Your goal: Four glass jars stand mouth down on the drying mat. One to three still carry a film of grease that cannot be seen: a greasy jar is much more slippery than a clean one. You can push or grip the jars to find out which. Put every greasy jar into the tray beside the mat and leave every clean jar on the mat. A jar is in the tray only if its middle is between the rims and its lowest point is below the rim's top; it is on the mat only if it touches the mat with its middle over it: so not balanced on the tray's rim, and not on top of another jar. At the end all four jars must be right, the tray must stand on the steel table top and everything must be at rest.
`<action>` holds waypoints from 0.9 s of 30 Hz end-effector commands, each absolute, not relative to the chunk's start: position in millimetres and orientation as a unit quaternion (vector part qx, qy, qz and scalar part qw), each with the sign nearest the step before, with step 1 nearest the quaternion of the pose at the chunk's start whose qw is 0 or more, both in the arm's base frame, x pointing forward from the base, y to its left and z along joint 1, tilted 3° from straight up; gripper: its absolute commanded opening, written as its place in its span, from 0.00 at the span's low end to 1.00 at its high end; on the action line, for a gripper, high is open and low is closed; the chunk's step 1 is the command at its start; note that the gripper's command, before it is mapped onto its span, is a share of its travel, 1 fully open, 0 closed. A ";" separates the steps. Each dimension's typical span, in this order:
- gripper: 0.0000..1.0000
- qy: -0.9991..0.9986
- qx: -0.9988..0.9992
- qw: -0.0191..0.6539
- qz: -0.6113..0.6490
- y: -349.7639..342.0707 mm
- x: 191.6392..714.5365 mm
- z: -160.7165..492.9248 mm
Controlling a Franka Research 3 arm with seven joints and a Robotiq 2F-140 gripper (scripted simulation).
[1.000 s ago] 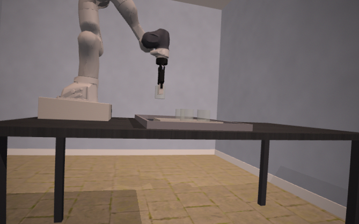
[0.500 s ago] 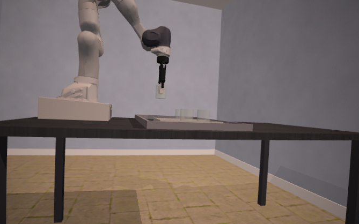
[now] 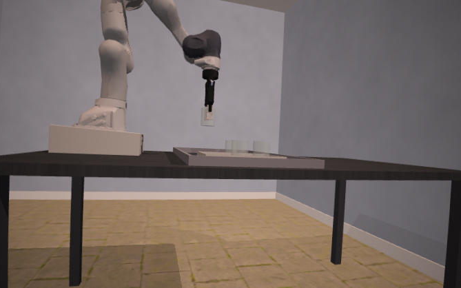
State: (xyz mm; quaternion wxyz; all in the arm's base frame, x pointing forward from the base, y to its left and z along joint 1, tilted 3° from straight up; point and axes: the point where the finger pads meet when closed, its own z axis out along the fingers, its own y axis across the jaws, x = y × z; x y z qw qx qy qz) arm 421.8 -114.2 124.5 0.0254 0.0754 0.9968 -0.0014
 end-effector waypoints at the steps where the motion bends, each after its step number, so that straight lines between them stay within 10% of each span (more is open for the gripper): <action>1: 0.00 0.998 0.053 0.024 -0.002 -124.8 420.2 124.4; 27: 0.00 0.998 0.053 0.024 -0.002 -203.3 408.7 124.3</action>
